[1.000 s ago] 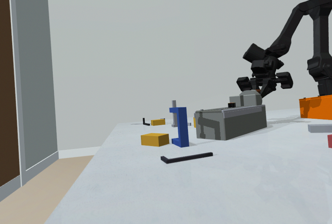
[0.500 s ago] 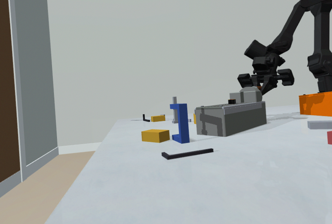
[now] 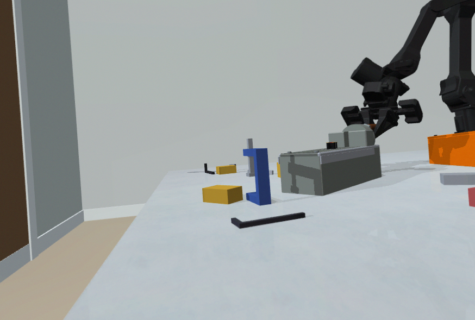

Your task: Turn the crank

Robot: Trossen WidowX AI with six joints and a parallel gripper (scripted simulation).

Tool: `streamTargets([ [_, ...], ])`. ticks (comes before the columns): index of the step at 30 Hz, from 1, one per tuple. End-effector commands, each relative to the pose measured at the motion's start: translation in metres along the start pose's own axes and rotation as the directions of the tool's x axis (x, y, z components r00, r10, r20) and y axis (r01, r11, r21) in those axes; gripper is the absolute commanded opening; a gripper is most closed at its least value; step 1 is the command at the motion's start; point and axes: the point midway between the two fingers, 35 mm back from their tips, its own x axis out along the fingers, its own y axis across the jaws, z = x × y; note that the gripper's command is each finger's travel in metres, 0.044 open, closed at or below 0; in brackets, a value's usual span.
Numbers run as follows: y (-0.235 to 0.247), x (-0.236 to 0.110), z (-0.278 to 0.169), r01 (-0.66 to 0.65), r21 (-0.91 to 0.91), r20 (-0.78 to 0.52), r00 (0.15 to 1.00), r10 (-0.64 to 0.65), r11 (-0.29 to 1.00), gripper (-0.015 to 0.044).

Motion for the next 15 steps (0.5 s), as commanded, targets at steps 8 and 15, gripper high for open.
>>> streamTargets([
  [8, 0.01, 0.0043, -0.0041, -0.024, 0.002, -0.007, 1.0, 0.024, 1.0, 0.0],
  [15, 0.0117, 0.0058, -0.0054, -0.024, 0.003, -0.007, 1.0, 0.024, 1.0, 0.0],
])
